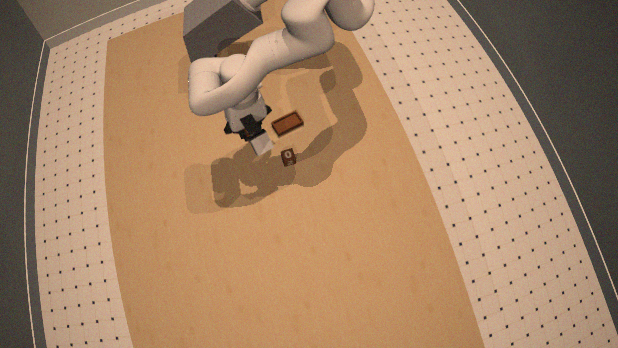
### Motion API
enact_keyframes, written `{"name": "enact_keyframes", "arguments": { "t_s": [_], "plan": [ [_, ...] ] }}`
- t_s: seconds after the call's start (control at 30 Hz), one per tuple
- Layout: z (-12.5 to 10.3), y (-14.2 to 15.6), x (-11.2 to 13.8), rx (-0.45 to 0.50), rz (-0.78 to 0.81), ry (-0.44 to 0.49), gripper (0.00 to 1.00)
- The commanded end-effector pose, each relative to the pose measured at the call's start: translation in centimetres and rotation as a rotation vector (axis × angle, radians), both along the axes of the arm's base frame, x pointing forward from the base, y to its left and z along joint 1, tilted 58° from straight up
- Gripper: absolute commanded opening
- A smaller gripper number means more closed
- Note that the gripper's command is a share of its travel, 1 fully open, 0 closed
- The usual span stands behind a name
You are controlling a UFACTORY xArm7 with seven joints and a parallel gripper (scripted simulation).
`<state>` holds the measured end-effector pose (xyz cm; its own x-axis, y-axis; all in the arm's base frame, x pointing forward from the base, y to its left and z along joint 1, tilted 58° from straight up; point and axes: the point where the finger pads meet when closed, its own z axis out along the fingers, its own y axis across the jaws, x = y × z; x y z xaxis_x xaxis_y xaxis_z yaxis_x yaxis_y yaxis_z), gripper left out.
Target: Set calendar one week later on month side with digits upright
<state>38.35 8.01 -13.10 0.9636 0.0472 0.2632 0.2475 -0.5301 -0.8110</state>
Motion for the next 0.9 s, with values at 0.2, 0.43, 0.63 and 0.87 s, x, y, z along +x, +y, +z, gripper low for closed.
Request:
{"name": "enact_keyframes", "arguments": {
  "t_s": [0.2,0.43,0.63,0.87],
  "plan": [
    [-1.73,2.48,0.44,-0.002,-0.002,-0.002,0.29],
    [-1.75,2.53,0.44,-0.002,-0.002,-0.002,0.29],
    [-1.75,2.53,0.44,-0.002,-0.002,-0.002,0.29],
    [-1.75,2.53,0.44,-0.002,-0.002,-0.002,0.29]
  ]
}}
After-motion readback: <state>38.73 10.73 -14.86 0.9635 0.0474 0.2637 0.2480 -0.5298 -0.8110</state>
